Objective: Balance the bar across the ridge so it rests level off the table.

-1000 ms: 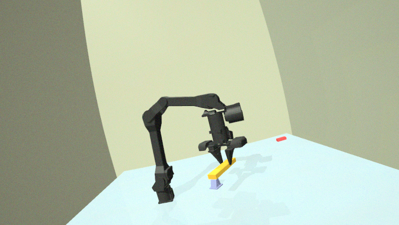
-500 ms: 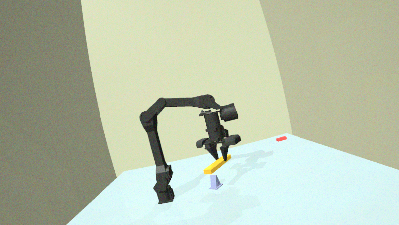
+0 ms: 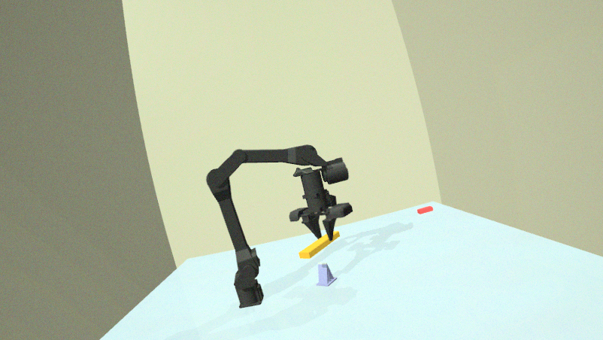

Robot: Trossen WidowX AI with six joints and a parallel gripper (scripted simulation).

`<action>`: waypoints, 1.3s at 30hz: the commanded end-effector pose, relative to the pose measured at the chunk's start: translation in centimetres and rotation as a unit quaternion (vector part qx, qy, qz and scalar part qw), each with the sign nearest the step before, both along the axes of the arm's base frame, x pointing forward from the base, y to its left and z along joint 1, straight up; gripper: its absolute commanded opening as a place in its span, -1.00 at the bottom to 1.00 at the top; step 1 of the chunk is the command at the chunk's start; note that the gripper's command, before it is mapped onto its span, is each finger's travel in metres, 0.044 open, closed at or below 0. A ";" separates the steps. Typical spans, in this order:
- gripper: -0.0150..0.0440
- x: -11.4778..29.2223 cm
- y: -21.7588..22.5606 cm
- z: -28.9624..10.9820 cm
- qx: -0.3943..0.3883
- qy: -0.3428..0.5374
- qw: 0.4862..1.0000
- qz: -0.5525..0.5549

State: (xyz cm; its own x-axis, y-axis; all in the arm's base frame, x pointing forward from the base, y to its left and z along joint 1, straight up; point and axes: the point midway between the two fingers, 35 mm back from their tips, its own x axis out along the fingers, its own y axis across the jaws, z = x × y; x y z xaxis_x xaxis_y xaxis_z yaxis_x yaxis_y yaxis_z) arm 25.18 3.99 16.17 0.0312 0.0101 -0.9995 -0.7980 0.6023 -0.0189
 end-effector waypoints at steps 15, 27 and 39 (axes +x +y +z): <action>-0.49 -0.7 1.0 -2.0 -0.002 0.003 1.000 -0.005; -0.49 -0.7 0.9 -4.0 -0.002 0.003 1.000 -0.005; -0.49 -0.7 0.9 -4.5 -0.002 0.003 1.000 -0.005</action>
